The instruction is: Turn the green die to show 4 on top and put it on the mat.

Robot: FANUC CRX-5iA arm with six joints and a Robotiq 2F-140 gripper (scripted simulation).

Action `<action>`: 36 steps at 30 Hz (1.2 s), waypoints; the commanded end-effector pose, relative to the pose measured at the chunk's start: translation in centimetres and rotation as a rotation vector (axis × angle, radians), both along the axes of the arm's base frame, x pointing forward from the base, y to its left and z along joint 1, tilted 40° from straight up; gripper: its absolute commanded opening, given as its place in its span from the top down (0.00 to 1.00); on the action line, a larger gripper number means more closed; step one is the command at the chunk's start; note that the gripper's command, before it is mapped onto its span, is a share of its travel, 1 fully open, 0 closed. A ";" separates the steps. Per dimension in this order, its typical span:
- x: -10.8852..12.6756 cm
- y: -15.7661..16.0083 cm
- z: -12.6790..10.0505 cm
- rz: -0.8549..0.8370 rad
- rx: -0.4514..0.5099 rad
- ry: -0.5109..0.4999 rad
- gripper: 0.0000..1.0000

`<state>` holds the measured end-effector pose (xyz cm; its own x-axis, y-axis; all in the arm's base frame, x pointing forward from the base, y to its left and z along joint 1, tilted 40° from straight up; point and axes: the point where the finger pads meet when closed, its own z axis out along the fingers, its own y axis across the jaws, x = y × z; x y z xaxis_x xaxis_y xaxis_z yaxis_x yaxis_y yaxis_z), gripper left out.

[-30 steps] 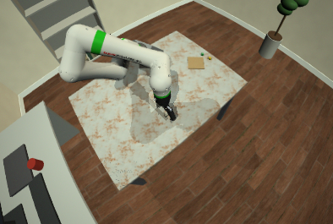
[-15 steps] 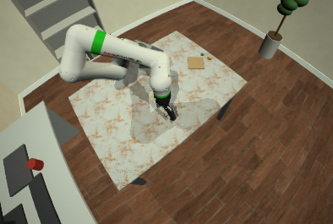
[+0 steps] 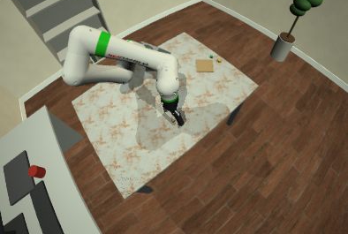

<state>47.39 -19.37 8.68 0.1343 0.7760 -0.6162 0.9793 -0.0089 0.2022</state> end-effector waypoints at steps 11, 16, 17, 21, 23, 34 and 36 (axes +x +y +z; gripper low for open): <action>-0.3 0.9 -0.8 0.000 0.000 0.000 0.00; -0.6 1.9 -1.6 0.000 0.000 0.000 0.00; -0.7 2.1 -1.8 0.000 0.000 0.000 0.00; -1.0 3.2 -2.8 0.000 0.000 0.000 0.00; -1.1 3.5 -3.1 0.000 0.000 0.000 0.00; -2.4 7.4 -6.6 0.000 0.000 0.000 0.00; -2.7 8.4 -7.5 0.000 0.000 0.000 0.00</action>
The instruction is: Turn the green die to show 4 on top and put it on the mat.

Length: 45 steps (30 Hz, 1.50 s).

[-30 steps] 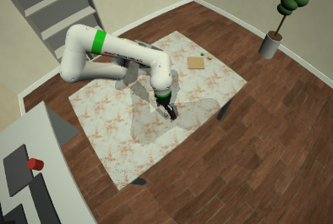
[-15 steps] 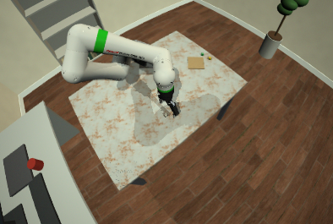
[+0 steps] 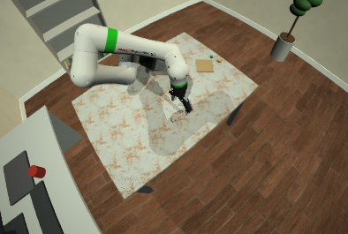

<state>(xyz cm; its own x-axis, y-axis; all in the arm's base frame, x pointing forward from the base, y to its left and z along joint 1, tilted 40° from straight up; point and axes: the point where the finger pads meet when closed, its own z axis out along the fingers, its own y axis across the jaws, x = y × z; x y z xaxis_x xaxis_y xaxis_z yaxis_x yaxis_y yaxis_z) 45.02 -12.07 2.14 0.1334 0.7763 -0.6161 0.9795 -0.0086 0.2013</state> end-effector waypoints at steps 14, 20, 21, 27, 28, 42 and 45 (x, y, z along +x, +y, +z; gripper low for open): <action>-2.5 7.9 -7.0 0.000 0.000 -0.001 0.00; -3.8 12.0 -10.7 0.000 0.000 -0.001 0.00; -3.8 12.0 -10.7 0.000 0.000 -0.001 0.00; -4.9 15.5 -13.7 0.000 0.000 -0.001 0.00; -5.1 16.1 -14.3 0.000 0.000 -0.001 0.00; -7.7 24.2 -21.5 0.000 0.000 -0.001 0.00; -8.4 26.1 -23.3 0.000 0.000 -0.001 0.00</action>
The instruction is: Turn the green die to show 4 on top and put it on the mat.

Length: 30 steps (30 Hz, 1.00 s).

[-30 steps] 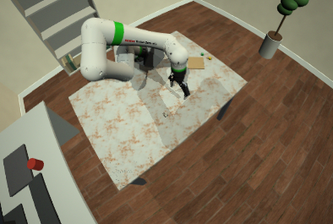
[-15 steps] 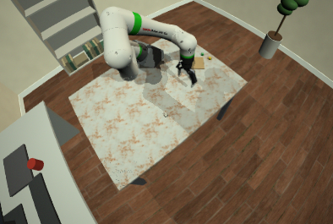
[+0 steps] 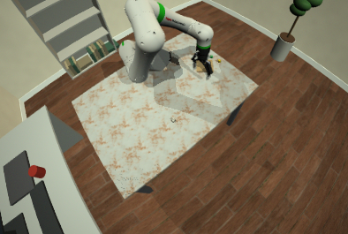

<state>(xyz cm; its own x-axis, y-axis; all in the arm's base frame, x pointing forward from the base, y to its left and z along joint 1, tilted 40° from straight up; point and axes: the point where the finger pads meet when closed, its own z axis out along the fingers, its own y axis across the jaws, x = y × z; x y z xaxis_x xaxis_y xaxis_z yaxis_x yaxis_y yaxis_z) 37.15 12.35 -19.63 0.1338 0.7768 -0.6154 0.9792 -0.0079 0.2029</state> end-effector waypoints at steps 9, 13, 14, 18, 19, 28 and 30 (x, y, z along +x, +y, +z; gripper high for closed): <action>-2.2 7.2 -6.4 -0.001 -0.001 0.000 0.00; -2.6 8.3 -7.4 -0.001 -0.001 0.000 0.00; -2.8 8.8 -7.8 -0.001 -0.001 0.000 0.00; -3.4 10.8 -9.6 -0.001 -0.001 0.000 0.00; -3.5 11.2 -10.0 -0.001 -0.001 0.000 0.00; -4.4 13.8 -12.3 -0.001 -0.001 0.000 0.00; -4.6 14.4 -12.8 -0.001 -0.001 0.000 0.00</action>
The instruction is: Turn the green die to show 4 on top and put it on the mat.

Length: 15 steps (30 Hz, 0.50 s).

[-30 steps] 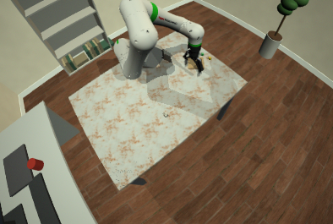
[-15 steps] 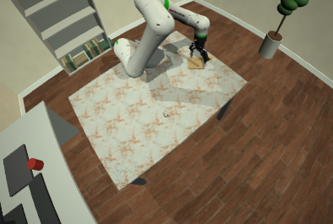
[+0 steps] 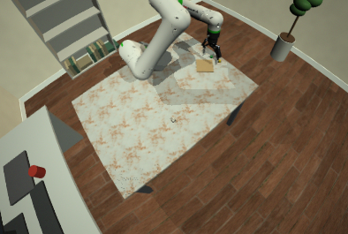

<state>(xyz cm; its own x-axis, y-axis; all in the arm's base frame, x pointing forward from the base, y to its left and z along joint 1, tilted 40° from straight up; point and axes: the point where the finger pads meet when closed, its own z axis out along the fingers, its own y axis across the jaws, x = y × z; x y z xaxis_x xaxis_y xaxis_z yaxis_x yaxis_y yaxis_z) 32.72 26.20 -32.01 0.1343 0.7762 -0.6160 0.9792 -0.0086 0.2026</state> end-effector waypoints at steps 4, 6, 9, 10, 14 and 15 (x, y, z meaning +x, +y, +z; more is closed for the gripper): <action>-0.5 1.5 -1.3 0.000 0.000 0.000 0.00; -0.6 1.9 -1.7 0.000 0.000 0.000 0.00; -0.8 2.4 -2.1 0.000 0.000 0.000 0.00; -0.8 2.6 -2.3 0.000 0.000 0.000 0.00; -0.9 3.0 -2.6 0.000 0.000 0.000 0.00; -0.9 3.0 -2.6 0.000 0.000 0.000 0.00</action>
